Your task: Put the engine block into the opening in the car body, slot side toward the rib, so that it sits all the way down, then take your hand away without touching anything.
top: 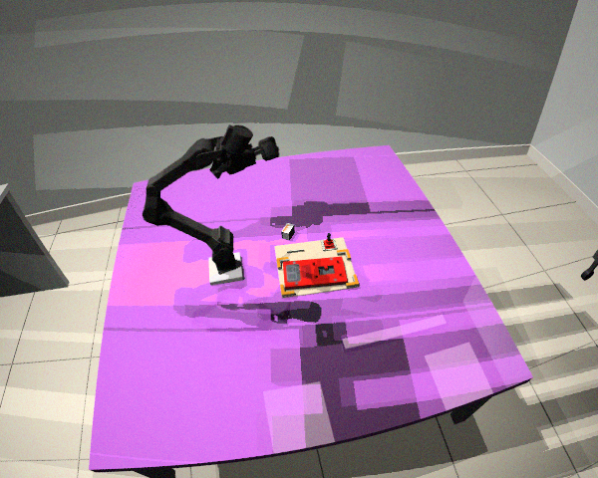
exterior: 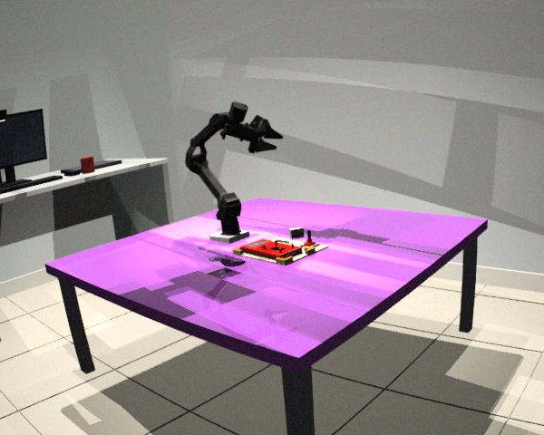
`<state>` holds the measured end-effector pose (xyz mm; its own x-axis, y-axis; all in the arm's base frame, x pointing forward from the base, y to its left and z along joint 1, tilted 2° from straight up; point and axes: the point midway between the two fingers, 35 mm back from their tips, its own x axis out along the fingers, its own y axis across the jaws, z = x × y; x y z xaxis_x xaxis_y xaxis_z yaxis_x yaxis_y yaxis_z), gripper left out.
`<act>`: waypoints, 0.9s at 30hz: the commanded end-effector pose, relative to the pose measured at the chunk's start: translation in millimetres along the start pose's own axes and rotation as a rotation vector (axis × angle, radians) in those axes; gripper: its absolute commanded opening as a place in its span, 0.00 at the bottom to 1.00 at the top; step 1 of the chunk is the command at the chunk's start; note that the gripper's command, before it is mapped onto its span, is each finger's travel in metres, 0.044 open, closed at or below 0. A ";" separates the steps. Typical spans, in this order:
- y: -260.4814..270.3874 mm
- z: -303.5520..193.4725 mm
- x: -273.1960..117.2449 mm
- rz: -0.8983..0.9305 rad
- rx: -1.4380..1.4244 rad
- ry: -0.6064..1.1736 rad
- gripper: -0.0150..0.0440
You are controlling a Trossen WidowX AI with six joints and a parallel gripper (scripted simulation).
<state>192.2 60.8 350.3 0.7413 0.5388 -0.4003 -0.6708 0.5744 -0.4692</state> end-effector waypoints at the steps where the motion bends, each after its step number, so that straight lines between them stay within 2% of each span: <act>1: -3.9 -13.7 14.0 0.040 -0.038 0.055 1.00; 27: 16.1 -97.4 96.2 0.443 -0.430 0.360 1.00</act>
<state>252.1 60.3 241.2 0.4579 0.4082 -0.7898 -0.8802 0.0832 -0.4673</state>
